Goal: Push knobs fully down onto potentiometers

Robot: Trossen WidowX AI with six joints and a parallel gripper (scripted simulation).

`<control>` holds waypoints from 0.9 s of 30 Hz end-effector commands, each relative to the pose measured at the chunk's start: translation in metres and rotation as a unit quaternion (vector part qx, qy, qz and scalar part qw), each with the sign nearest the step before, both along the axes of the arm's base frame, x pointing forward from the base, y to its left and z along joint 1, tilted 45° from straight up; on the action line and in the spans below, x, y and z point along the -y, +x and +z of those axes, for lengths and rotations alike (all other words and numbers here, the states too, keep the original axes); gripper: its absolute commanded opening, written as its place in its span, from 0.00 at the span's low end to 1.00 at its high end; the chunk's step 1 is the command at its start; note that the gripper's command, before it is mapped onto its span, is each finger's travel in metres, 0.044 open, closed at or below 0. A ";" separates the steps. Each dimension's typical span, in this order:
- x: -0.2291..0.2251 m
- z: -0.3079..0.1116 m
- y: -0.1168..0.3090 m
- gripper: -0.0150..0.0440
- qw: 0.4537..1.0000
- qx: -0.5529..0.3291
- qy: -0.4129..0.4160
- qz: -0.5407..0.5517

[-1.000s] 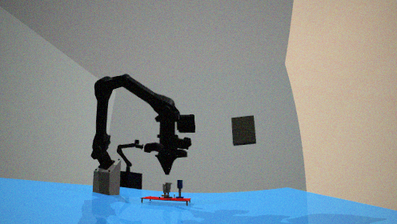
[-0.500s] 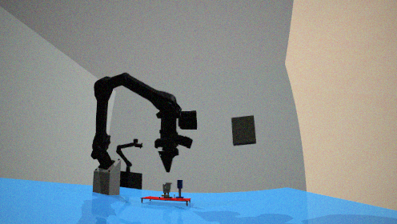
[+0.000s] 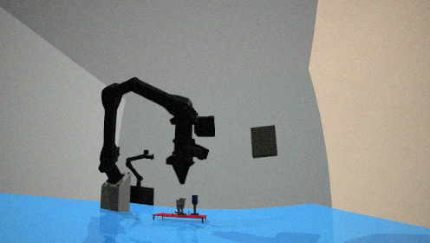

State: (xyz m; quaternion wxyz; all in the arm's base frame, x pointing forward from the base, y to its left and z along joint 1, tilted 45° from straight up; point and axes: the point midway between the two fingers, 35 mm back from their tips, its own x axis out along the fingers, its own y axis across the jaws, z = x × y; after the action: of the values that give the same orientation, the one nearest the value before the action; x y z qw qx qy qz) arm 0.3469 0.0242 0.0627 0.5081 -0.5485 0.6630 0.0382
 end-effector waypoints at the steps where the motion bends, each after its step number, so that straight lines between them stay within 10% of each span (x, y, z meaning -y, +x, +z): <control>1: 0.001 0.002 0.001 0.25 1.000 -0.014 -0.005 0.015; 27: 0.029 -0.027 0.006 0.25 1.000 -0.014 -0.006 0.015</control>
State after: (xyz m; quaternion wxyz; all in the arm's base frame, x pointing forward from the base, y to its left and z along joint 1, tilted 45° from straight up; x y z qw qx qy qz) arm 0.3529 -0.0035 0.0375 0.4983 -0.5575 0.6622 0.0488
